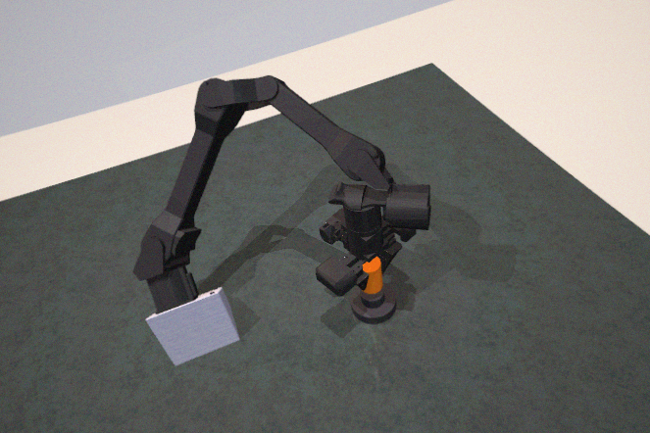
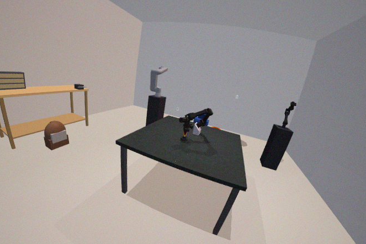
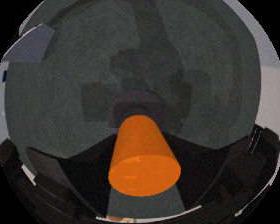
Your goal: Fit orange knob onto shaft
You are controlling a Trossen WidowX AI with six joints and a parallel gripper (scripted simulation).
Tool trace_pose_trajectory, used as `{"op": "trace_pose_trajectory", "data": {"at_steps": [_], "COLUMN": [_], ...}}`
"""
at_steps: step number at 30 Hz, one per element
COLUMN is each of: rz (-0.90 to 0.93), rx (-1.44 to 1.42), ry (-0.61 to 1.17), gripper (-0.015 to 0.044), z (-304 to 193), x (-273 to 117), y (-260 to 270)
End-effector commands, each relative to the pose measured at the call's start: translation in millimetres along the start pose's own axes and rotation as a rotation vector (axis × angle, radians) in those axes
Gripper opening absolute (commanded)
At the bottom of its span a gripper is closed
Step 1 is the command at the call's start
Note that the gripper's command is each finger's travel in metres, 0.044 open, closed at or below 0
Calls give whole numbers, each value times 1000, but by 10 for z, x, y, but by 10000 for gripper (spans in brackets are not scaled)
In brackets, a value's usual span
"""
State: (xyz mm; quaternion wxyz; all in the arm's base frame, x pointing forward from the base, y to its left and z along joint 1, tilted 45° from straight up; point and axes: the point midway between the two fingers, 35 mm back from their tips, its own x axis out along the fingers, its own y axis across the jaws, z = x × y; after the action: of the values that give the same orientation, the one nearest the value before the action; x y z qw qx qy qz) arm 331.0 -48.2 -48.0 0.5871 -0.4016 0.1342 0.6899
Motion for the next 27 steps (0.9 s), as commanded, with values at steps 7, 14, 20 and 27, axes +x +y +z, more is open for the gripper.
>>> {"op": "trace_pose_trajectory", "data": {"at_steps": [7,14,20,27], "rz": [0,-1,-1,-2], "rx": [677,1162,1580,2068], "ry": [3,3,3,3], "gripper": [0,0,0,0], "z": [0,1,-3,-5], "x": [21,10,-10,-25], "y": [4,-12,-26,-27]}}
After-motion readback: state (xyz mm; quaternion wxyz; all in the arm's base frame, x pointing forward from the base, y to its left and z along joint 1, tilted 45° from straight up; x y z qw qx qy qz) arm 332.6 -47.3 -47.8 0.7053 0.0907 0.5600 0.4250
